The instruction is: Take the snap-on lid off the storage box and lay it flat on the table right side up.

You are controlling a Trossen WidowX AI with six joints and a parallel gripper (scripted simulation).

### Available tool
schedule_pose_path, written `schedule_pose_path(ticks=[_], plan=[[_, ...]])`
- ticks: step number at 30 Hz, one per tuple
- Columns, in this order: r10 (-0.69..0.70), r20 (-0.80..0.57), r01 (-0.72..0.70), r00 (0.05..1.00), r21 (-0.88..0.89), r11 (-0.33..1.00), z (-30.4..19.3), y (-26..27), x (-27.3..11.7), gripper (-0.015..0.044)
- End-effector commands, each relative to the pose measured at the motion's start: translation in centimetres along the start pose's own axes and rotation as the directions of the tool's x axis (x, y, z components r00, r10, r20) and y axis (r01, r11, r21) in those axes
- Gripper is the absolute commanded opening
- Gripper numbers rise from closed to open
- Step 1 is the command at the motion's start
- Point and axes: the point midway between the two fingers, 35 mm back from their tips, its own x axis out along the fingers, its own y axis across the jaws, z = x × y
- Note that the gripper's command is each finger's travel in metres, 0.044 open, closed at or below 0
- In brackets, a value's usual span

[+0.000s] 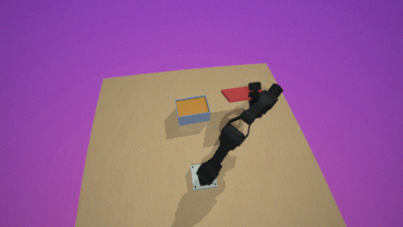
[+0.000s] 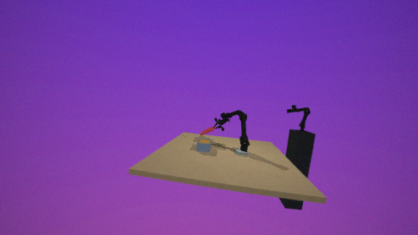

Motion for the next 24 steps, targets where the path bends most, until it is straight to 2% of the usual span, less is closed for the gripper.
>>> schedule_pose_path(ticks=[1, 24], plan=[[0.009, -0.005, -0.009, 1.000, -0.008, 1.000, -0.1, -0.1, 0.2, 0.0000], [0.009, -0.005, -0.009, 1.000, -0.008, 1.000, -0.1, -1.5, 1.4, 0.0000]])
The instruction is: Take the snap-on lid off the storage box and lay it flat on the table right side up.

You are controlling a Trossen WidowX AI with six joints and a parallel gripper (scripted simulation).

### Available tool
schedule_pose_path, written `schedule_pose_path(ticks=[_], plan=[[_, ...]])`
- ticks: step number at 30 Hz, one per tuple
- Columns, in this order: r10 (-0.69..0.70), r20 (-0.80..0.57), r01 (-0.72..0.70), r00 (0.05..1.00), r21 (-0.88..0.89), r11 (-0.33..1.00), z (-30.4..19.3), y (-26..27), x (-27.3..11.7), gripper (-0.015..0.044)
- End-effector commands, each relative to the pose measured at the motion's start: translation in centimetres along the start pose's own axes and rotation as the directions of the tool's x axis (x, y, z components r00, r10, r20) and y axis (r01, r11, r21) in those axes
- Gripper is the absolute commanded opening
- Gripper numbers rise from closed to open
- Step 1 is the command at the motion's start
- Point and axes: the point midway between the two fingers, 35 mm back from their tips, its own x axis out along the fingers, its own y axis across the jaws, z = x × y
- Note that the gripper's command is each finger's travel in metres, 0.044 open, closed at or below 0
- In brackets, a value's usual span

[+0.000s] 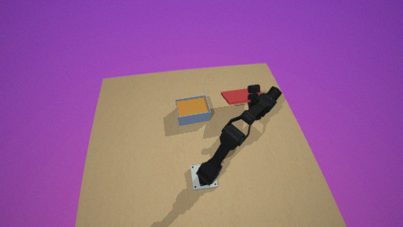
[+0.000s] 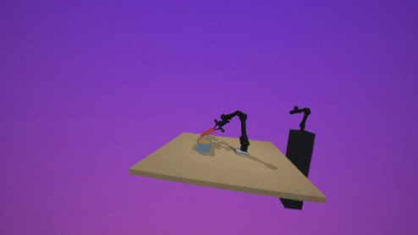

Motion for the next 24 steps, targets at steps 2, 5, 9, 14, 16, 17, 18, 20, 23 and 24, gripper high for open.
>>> schedule_pose_path(ticks=[2, 5, 9, 14, 16, 17, 18, 20, 23, 24], plan=[[0.009, -0.005, -0.009, 1.000, -0.008, 1.000, -0.1, -0.2, 0.3, 0.0000], [0.009, -0.005, -0.009, 1.000, -0.008, 1.000, -0.1, -0.4, 0.4, 0.0000], [0.009, -0.005, -0.009, 1.000, -0.008, 1.000, -0.1, -0.6, 0.6, 0.0000], [0.009, -0.005, -0.009, 1.000, -0.008, 1.000, -0.1, -0.9, 0.9, 0.0000], [0.009, -0.005, -0.009, 1.000, -0.008, 1.000, -0.1, -1.0, 1.0, 0.0000], [0.009, -0.005, -0.009, 1.000, -0.008, 1.000, -0.1, -1.1, 1.0, 0.0000], [0.009, -0.005, -0.009, 1.000, -0.008, 1.000, -0.1, -1.2, 1.1, 0.0000], [0.009, -0.005, -0.009, 1.000, -0.008, 1.000, -0.1, -1.3, 1.2, 0.0000], [0.009, -0.005, -0.009, 1.000, -0.008, 1.000, -0.1, -1.5, 1.4, 0.0000], [0.009, -0.005, -0.009, 1.000, -0.008, 1.000, -0.1, -1.5, 1.4, 0.0000]])
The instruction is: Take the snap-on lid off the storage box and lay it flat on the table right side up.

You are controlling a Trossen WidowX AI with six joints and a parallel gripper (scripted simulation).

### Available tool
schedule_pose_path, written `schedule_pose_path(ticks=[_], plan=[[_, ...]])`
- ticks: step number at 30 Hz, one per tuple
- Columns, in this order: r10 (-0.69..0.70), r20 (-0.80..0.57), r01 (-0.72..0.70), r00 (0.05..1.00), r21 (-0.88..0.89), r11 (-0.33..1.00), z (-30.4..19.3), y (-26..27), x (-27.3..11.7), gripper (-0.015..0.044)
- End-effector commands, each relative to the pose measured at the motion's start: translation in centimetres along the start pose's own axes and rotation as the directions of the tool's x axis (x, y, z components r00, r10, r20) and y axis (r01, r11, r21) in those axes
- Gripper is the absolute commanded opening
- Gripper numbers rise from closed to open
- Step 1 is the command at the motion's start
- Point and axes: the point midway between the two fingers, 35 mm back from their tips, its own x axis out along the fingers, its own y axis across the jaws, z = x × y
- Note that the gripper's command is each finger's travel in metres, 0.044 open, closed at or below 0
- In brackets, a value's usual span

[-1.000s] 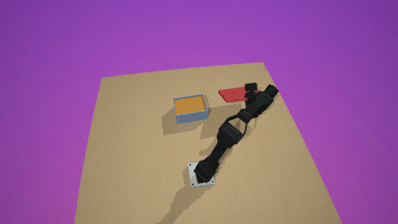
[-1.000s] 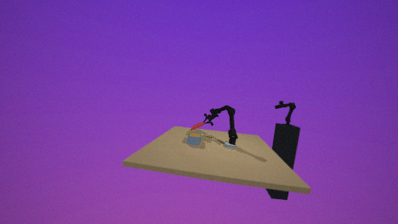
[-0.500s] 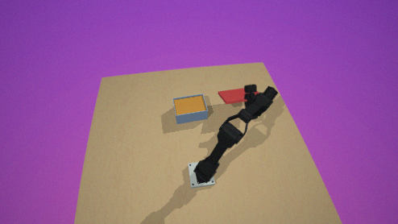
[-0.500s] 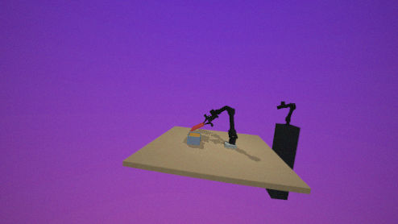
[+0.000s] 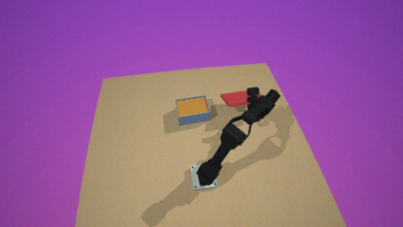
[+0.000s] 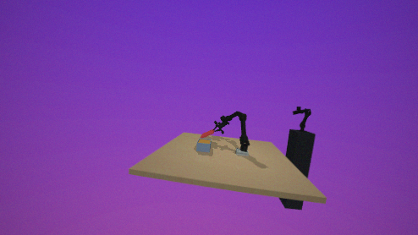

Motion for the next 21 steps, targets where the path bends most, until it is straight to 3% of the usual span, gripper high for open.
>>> schedule_pose_path(ticks=[1, 21], plan=[[0.009, -0.005, -0.009, 1.000, -0.008, 1.000, -0.1, -0.1, 0.2, 0.0000], [0.009, -0.005, -0.009, 1.000, -0.008, 1.000, -0.1, -1.3, 1.2, 0.0000]])
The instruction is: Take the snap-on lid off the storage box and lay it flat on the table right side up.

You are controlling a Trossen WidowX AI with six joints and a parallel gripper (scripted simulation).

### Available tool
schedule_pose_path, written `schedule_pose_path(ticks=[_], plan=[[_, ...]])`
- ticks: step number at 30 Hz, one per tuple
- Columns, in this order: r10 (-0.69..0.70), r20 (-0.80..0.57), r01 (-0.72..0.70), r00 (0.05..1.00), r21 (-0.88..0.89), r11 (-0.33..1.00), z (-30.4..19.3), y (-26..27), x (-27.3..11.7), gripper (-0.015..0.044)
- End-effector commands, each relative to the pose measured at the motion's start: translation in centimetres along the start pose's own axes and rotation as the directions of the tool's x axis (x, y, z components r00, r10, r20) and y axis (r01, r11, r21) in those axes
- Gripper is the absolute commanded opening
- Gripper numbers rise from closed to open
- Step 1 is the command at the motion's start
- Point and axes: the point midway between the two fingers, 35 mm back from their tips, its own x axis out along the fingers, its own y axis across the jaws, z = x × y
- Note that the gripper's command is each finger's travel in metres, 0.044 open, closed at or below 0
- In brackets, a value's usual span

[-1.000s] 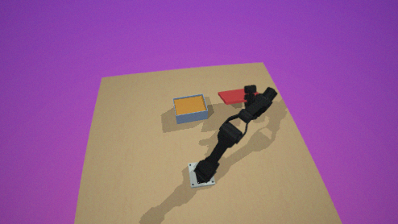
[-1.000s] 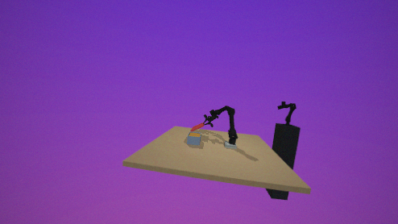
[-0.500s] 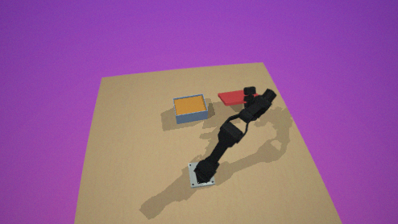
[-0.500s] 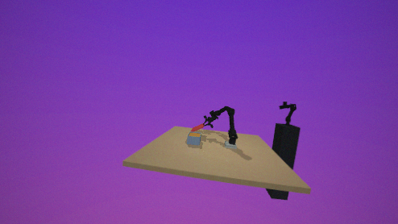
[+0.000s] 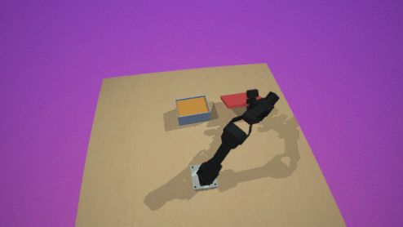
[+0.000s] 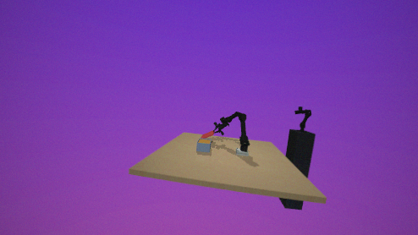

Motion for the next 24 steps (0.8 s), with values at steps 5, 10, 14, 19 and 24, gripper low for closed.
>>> schedule_pose_path(ticks=[5, 10, 14, 19, 24], plan=[[0.009, -0.005, -0.009, 1.000, -0.008, 1.000, -0.1, -0.4, 0.4, 0.0000], [0.009, -0.005, -0.009, 1.000, -0.008, 1.000, -0.1, -0.7, 0.7, 0.0000], [0.009, -0.005, -0.009, 1.000, -0.008, 1.000, -0.1, -0.9, 0.9, 0.0000], [0.009, -0.005, -0.009, 1.000, -0.008, 1.000, -0.1, -1.2, 1.1, 0.0000], [0.009, -0.005, -0.009, 1.000, -0.008, 1.000, -0.1, -1.5, 1.4, 0.0000]])
